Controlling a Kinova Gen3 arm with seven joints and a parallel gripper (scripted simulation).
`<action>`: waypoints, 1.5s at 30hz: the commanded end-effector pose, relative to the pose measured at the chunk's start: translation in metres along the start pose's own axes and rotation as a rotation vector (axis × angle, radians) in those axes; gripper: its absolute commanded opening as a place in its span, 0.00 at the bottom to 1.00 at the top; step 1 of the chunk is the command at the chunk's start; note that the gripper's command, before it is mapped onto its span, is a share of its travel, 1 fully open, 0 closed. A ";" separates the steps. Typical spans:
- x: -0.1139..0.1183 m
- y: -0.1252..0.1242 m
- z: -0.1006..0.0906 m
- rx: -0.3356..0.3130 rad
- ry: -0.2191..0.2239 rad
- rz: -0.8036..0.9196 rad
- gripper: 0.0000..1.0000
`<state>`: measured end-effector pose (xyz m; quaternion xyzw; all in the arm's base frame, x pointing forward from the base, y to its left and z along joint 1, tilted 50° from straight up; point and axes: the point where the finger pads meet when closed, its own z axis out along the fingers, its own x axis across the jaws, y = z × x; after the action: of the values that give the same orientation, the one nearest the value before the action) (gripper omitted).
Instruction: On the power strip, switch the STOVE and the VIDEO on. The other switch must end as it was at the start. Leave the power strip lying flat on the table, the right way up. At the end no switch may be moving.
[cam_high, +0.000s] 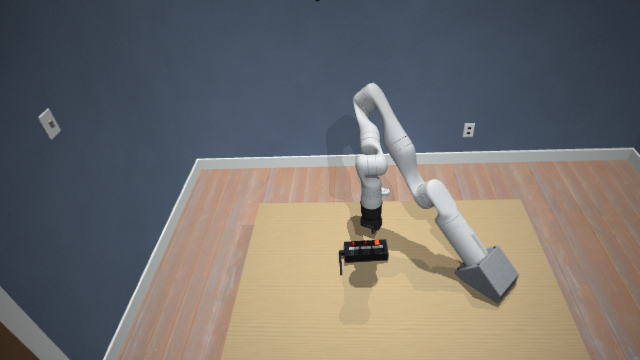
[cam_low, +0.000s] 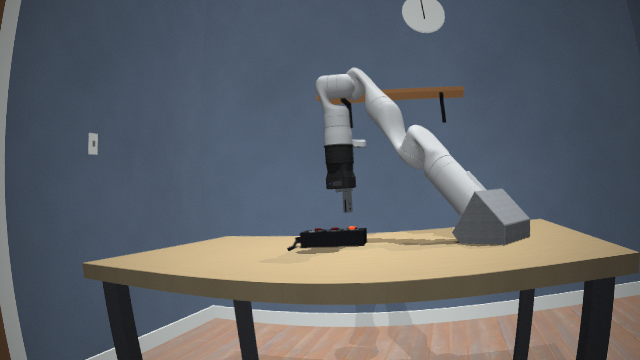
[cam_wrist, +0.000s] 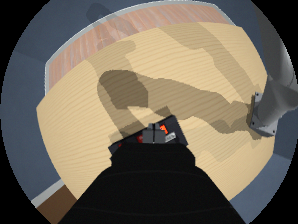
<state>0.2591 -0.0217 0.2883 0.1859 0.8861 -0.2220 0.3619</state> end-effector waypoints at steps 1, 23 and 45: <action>-0.002 0.001 -0.001 -0.004 0.002 -0.074 0.00; -0.015 0.007 -0.004 -0.004 0.001 -0.726 0.00; -0.022 0.021 -0.007 -0.004 -0.001 -1.391 0.00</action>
<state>0.2799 -0.0061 0.3028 -0.4117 0.8065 -0.3997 0.1424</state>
